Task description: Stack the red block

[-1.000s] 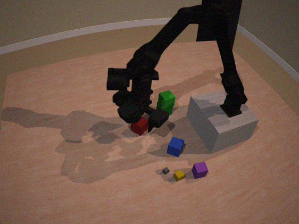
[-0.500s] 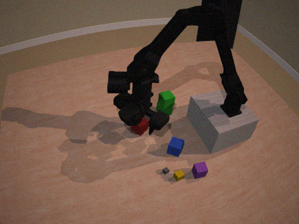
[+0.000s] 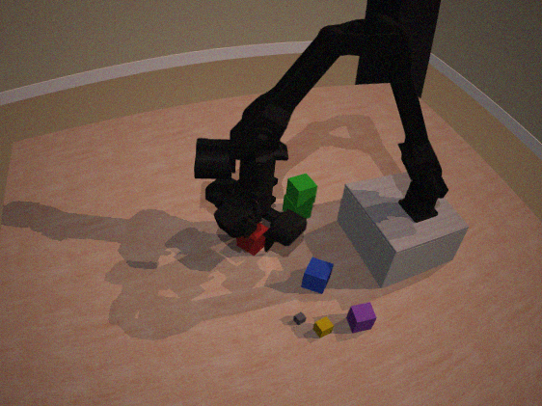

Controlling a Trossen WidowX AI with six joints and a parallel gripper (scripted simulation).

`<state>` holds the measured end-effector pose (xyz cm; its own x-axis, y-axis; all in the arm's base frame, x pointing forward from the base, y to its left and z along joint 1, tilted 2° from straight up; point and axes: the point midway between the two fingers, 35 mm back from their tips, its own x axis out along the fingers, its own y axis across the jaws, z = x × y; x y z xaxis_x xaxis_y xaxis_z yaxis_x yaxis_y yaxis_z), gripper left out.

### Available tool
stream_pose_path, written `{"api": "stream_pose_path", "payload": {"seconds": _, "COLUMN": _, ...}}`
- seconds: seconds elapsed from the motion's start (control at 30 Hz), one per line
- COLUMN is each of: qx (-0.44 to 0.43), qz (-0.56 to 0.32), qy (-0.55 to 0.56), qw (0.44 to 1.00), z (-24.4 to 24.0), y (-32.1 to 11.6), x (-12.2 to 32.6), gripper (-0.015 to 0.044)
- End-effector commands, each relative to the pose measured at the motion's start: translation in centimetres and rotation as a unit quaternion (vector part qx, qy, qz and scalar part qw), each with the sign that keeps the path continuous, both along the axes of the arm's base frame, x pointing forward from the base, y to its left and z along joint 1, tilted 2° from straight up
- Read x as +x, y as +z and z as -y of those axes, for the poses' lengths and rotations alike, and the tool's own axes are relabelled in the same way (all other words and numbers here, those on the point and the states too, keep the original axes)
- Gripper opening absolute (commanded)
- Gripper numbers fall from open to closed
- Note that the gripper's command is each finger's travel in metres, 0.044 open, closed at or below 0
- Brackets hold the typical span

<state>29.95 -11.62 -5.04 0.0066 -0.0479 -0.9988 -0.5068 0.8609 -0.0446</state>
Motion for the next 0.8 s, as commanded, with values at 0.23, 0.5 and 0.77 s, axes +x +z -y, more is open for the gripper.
{"api": "stream_pose_path", "payload": {"seconds": 0.23, "qx": 0.002, "qz": -0.001, "qy": 0.001, "qw": 1.000, "z": -0.1, "y": 0.0, "x": 0.0, "gripper": 0.0144}}
{"api": "stream_pose_path", "payload": {"seconds": 0.5, "qx": 0.002, "qz": 0.000, "qy": 0.001, "qw": 1.000, "z": -0.1, "y": 1.8, "x": 0.0, "gripper": 0.0000}}
{"api": "stream_pose_path", "payload": {"seconds": 0.77, "qx": 0.002, "qz": 0.000, "qy": 0.001, "qw": 1.000, "z": -0.2, "y": 5.1, "x": 0.0, "gripper": 0.0000}}
